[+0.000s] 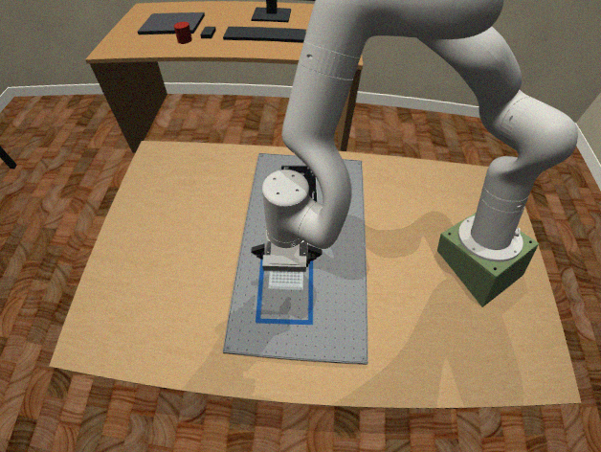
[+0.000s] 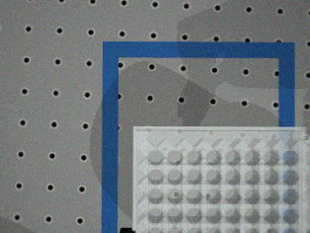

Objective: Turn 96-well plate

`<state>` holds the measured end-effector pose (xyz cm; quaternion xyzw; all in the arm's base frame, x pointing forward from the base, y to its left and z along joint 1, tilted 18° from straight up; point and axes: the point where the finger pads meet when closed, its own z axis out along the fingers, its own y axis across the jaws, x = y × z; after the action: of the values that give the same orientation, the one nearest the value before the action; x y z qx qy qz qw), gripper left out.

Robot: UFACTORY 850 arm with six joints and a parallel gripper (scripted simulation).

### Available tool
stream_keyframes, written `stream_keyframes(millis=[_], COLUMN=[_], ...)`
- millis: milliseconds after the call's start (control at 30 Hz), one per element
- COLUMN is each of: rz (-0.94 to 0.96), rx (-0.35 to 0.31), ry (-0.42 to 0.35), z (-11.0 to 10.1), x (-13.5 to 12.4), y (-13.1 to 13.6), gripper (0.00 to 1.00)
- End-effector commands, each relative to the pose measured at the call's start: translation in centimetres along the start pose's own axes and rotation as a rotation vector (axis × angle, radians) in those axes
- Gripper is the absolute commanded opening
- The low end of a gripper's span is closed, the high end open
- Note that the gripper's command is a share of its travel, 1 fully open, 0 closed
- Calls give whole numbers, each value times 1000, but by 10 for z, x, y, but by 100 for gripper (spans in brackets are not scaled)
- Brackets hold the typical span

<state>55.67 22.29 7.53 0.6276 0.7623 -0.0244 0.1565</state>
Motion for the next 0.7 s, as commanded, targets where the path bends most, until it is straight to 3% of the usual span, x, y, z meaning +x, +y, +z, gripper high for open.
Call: stream_keyframes(millis=[0, 267, 667], rz=[0, 0, 0], rx=[-1, -1, -1], ry=[0, 0, 0], z=[0, 0, 0], x=[10, 32, 32], y=[2, 3, 3], gripper=[0, 0, 0])
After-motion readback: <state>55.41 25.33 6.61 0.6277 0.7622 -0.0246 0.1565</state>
